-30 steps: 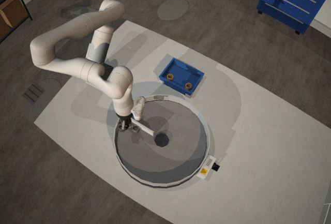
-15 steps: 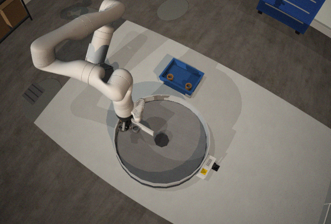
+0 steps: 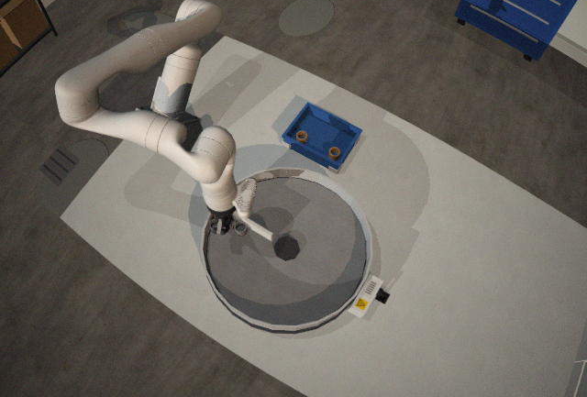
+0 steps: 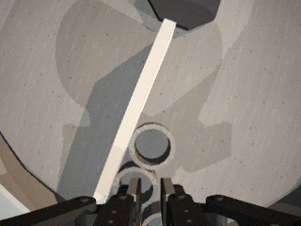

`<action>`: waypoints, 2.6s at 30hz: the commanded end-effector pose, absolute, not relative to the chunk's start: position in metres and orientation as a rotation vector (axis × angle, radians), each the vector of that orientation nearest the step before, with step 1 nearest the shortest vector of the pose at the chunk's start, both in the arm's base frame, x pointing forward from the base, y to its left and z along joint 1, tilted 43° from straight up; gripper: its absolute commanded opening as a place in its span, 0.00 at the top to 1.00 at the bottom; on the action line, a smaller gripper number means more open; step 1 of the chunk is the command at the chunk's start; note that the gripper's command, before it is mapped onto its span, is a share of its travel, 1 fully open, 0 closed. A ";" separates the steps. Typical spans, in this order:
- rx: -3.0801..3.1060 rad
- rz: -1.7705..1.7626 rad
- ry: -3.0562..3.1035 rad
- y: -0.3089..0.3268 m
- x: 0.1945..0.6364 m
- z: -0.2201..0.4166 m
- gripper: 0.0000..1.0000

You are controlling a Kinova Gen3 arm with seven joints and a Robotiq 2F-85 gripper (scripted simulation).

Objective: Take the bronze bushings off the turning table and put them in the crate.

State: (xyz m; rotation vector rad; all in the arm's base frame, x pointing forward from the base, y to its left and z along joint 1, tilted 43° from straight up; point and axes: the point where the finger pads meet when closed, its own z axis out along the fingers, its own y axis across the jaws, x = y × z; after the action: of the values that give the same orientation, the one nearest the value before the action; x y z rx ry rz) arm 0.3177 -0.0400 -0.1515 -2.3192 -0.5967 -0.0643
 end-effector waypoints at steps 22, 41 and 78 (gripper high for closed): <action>-2.321 -0.065 -0.596 -0.035 0.317 -0.157 0.86; -2.321 -0.065 -0.596 -0.029 0.316 -0.164 0.86; -2.323 -0.066 -0.595 -0.030 0.316 -0.165 1.00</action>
State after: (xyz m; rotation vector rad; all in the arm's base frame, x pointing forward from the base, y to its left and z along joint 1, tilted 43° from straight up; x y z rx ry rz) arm 0.3159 -0.0287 -0.1651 -2.3213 -0.5954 -0.0650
